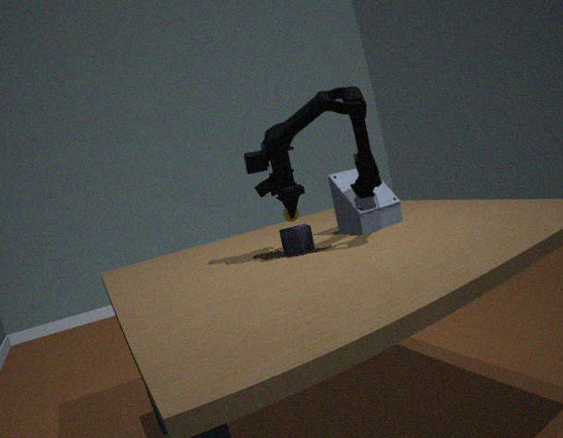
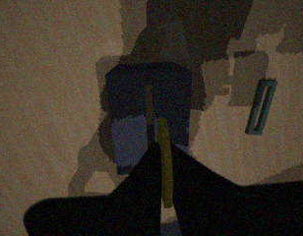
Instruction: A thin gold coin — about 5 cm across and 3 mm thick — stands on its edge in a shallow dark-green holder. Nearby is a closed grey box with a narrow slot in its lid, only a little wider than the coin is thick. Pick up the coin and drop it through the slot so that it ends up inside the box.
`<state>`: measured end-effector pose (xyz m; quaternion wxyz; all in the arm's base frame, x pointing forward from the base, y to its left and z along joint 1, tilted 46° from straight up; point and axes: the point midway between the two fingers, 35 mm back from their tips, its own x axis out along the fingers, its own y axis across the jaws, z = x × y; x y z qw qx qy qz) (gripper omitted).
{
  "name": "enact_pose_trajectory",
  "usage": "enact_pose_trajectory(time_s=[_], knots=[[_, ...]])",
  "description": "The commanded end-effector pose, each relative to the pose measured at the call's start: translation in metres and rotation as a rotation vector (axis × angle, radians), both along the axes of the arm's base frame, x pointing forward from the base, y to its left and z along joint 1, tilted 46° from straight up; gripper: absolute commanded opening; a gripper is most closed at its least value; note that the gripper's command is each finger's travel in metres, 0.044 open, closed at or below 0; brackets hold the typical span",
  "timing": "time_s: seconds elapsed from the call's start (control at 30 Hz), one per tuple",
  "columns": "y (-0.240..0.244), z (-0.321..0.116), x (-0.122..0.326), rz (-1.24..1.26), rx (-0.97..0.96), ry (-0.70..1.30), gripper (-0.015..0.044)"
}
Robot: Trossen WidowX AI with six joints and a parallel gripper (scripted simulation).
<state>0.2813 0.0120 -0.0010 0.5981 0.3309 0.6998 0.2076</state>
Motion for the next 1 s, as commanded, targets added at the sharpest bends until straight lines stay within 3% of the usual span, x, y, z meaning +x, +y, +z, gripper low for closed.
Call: enact_pose_trajectory(time_s=[0.0,0.97], knots=[[-0.0012,-0.0008,-0.0001,0.001,-0.001,-0.002,0.0],[0.0024,0.0031,0.0008,-0.002,-0.003,0.003,0.0]])
